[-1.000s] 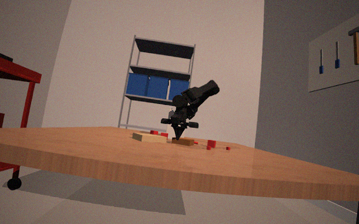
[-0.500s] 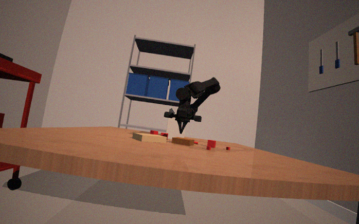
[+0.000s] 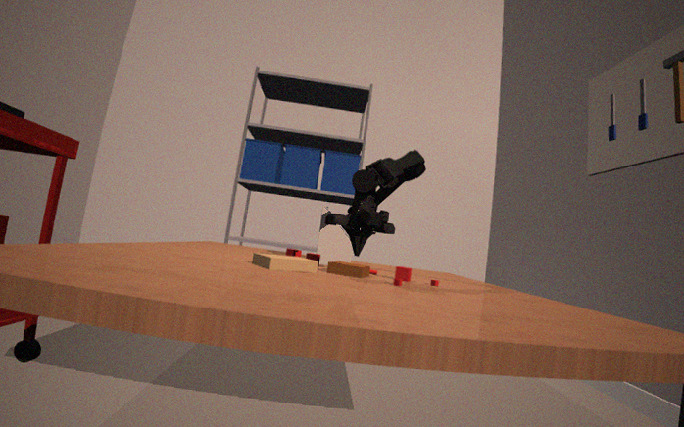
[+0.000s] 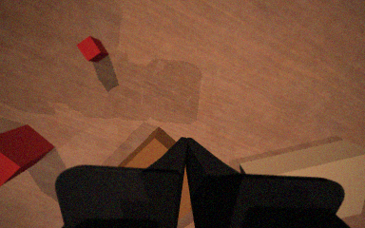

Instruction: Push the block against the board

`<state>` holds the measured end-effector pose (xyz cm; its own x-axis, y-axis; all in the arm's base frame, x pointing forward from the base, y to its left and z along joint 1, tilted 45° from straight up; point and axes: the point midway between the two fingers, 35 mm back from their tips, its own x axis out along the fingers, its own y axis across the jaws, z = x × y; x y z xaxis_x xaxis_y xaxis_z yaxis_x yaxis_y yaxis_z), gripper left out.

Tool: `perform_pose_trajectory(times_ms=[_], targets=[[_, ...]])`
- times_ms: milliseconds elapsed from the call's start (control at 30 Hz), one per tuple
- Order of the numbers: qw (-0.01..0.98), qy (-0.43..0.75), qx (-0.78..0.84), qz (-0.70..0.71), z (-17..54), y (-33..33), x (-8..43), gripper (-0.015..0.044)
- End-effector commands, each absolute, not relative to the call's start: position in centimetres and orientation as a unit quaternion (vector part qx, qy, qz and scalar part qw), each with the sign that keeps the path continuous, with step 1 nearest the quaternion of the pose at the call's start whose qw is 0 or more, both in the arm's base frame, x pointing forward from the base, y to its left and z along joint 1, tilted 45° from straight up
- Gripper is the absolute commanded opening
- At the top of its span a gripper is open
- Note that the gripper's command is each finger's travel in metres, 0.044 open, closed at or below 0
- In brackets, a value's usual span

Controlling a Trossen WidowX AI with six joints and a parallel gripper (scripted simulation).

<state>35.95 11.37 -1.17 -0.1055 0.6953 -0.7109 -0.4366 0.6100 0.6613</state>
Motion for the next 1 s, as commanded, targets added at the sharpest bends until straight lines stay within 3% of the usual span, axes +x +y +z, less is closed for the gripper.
perform_pose_trajectory(times_ms=[0, 700, 967], targets=[[0.666, 0.578, 0.066, 0.467, -0.4, 12.1, 35.5, 0.0], [0.647, 0.378, -0.168, 0.64, 2.5, 14.7, 32.9, 0.0], [0.645, 0.371, -0.176, 0.644, 0.6, 16.8, 32.6, 0.0]])
